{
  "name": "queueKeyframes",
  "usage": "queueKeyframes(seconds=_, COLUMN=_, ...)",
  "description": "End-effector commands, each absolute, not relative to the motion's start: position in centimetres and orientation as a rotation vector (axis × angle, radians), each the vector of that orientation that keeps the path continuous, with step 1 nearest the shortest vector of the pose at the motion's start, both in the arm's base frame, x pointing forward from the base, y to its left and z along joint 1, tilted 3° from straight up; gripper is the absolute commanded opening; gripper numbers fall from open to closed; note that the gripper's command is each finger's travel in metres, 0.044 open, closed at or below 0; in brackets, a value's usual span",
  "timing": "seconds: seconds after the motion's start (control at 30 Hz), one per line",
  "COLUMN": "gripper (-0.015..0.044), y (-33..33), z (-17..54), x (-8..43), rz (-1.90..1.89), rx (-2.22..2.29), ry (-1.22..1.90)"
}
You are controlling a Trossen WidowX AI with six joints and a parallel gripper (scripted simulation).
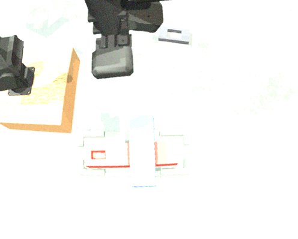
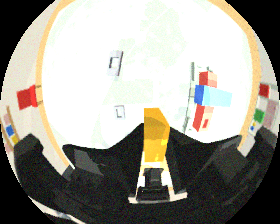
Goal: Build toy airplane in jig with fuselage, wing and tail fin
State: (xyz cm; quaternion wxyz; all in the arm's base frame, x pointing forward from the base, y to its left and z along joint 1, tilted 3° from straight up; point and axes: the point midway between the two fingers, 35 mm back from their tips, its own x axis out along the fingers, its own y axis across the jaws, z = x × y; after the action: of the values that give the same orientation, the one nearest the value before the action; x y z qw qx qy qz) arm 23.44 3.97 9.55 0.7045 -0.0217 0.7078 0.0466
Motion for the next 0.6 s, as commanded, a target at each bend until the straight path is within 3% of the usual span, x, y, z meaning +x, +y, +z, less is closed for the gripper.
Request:
queueKeyframes(seconds=0.0, gripper=0.0, y=2.5, z=9.1, x=23.6, rz=0.1, rx=-0.055, ry=1.578)
queueKeyframes(seconds=0.57, gripper=0.0, y=-2.9, z=8.0, x=23.8, rz=0.087, rx=-0.054, ry=1.578)
